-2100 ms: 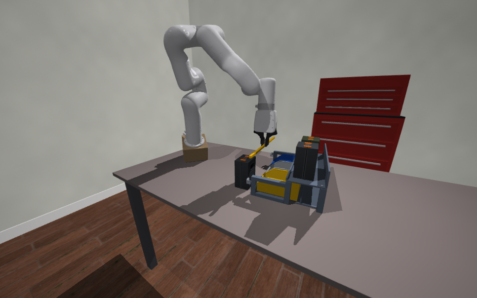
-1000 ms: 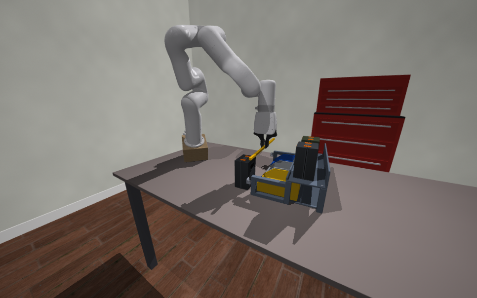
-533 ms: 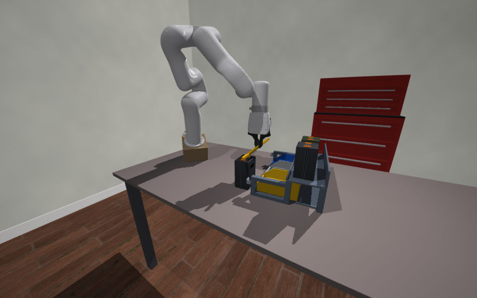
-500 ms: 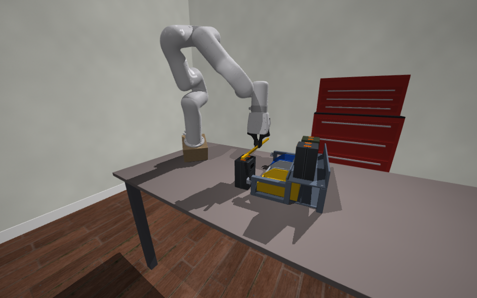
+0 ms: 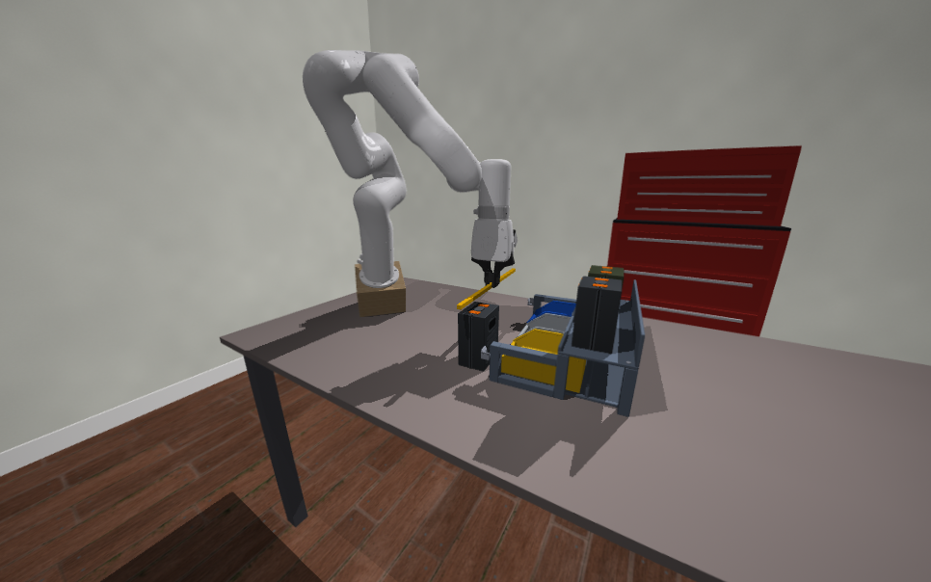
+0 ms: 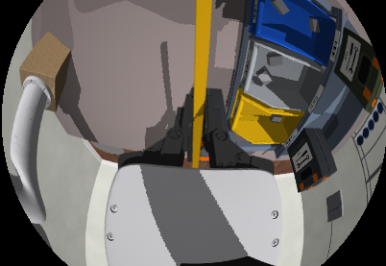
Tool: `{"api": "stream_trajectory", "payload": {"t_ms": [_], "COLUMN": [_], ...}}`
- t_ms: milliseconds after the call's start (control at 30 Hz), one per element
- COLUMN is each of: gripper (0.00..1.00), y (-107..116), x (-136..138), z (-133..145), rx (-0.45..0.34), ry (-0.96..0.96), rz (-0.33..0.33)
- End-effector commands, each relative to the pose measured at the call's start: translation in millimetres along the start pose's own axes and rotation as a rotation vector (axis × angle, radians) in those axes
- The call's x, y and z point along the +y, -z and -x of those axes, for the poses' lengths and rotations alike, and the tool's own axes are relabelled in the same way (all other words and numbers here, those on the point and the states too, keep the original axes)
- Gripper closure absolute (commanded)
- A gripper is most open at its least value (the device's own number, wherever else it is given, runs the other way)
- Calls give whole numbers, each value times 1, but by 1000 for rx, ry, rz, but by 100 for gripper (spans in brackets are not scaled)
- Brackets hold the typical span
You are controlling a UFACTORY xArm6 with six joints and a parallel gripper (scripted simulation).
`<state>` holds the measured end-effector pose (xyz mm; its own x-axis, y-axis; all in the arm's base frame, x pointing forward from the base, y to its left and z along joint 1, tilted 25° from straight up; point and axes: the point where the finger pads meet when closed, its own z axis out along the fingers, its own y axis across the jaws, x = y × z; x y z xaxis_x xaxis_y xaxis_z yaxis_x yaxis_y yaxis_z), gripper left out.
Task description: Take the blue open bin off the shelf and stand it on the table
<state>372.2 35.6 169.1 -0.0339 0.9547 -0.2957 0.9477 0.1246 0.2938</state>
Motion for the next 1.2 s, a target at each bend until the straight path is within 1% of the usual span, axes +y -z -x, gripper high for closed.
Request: {"api": "stream_trajectory", "payload": {"t_ms": [0,267,433,833,1000,1167], "gripper": [100,100,100,100,100,100], "y": [3,3,3,3,2,2], "x": [-12,-12,-51,-51,-90,-90], "z": [0,0,0,0,0,0], "rx": [2,2,2,2,2,2], "ry": [-1,-1,-1,-1,-1,-1], "rz": [8,8,7,7,7,7]}}
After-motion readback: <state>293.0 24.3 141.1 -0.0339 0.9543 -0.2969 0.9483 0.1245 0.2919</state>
